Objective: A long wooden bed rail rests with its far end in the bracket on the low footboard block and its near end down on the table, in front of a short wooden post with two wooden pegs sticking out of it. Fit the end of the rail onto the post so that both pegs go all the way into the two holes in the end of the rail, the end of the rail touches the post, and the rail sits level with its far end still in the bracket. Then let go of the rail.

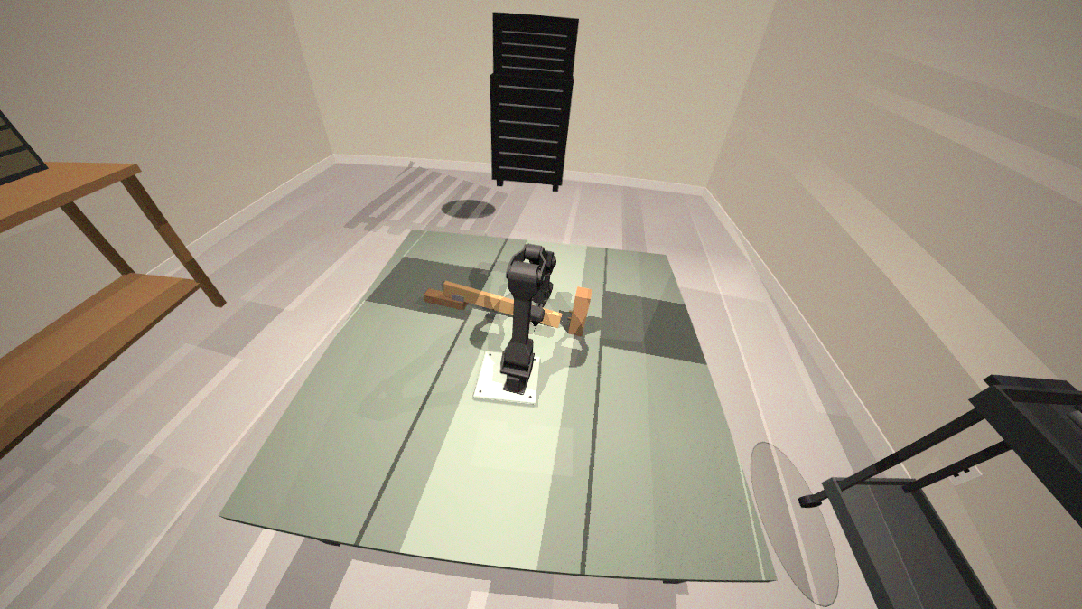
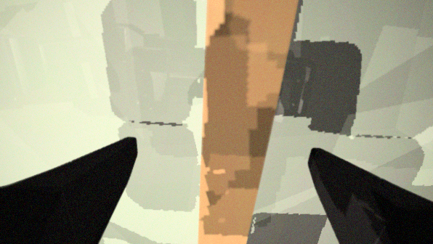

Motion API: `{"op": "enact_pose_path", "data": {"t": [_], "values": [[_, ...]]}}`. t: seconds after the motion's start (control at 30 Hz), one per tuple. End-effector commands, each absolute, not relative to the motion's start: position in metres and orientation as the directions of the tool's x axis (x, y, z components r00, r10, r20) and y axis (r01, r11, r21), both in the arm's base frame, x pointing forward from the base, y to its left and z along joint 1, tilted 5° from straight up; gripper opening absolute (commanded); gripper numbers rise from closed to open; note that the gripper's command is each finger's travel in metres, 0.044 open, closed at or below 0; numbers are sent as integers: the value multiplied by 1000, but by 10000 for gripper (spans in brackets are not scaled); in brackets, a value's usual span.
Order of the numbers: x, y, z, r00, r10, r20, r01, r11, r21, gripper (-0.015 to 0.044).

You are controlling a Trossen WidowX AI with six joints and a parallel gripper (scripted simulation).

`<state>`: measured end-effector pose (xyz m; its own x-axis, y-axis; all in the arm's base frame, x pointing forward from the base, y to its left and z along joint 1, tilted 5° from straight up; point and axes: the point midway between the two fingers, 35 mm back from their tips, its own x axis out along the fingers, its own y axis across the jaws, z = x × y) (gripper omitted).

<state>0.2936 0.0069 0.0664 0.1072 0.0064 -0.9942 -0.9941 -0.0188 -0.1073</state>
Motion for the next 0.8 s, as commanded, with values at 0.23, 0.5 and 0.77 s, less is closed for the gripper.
{"op": "enact_pose_path", "data": {"t": [0.23,0.5,0.77], "values": [[293,8,60,106,12,-994,-994,-23,-107,282],[293,8,60,106,12,-994,-994,-23,-107,72],[293,8,60,106,12,-994,-994,-23,-107,0]]}}
